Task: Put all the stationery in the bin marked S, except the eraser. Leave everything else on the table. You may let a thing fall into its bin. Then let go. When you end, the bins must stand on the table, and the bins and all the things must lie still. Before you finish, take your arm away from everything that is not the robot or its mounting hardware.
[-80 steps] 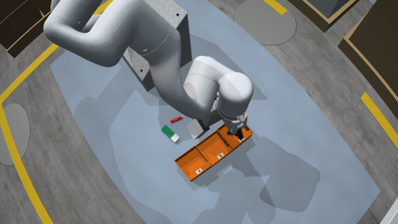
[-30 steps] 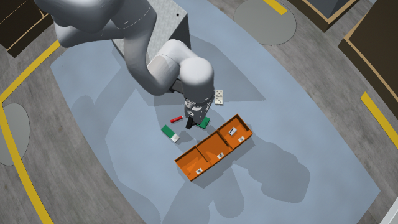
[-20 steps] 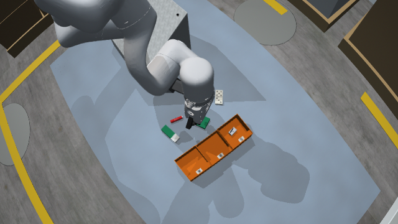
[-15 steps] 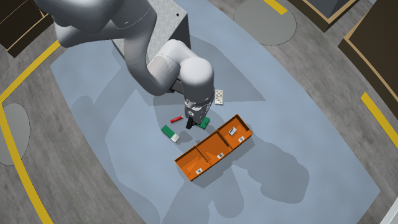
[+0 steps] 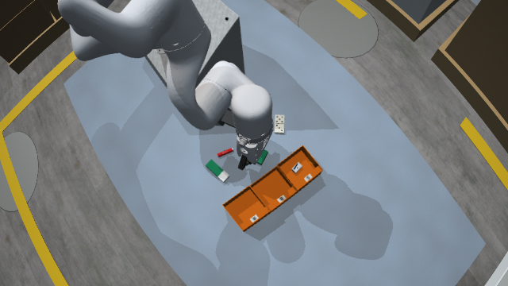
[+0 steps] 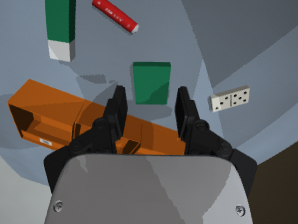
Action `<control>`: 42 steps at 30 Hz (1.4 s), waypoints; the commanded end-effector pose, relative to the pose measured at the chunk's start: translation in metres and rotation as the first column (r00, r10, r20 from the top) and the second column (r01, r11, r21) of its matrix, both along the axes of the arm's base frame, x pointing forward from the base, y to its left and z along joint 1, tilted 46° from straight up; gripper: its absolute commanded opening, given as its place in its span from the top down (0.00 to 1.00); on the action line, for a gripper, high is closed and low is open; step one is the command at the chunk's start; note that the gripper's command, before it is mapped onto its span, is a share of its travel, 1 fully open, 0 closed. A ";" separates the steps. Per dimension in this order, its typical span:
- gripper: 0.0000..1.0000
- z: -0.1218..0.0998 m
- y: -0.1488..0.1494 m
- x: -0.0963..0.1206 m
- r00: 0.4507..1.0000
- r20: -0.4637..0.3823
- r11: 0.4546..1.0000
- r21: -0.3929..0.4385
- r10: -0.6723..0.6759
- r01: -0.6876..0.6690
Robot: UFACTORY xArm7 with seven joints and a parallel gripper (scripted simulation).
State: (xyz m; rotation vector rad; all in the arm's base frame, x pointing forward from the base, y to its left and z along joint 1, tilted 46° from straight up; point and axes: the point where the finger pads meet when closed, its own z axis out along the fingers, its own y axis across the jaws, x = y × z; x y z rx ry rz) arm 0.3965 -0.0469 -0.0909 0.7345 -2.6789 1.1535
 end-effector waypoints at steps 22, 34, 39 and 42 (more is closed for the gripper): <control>0.44 -0.018 -0.016 0.004 1.000 0.003 1.000 0.003 0.003 -0.003; 1.00 -0.018 -0.017 0.004 1.000 0.003 1.000 0.003 0.003 -0.003; 1.00 -0.018 -0.017 0.004 1.000 0.003 1.000 0.003 0.003 -0.003; 1.00 -0.018 -0.017 0.004 1.000 0.003 1.000 0.003 0.003 -0.003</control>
